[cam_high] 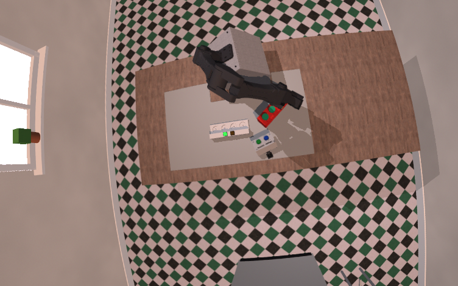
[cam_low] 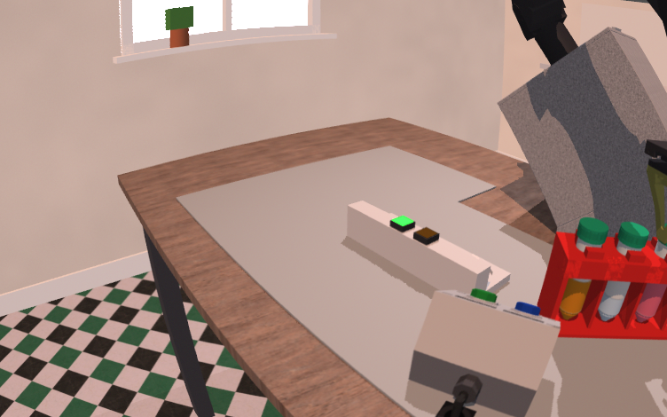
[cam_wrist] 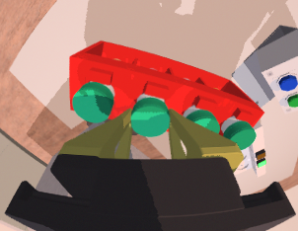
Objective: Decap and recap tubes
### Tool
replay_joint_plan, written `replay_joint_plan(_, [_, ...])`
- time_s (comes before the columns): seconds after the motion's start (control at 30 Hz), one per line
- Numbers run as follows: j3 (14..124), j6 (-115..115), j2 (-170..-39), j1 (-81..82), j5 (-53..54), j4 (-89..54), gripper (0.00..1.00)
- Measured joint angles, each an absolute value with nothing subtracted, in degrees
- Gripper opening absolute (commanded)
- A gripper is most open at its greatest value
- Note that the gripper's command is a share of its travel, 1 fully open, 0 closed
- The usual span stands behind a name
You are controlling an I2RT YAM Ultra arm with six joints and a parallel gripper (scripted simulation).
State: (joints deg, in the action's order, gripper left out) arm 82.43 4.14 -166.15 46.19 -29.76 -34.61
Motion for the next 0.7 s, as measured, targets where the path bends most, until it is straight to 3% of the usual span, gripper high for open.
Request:
replay_joint_plan(0.53, [82.43, -20.36, -166.15, 46.19, -29.80, -34.61, 0.00])
replay_joint_plan(0.57, [82.43, -20.93, -166.15, 46.19, -29.80, -34.61, 0.49])
replay_joint_plan(0.7, [82.37, -22.20, -166.34, 46.06, -29.78, -34.44, 0.49])
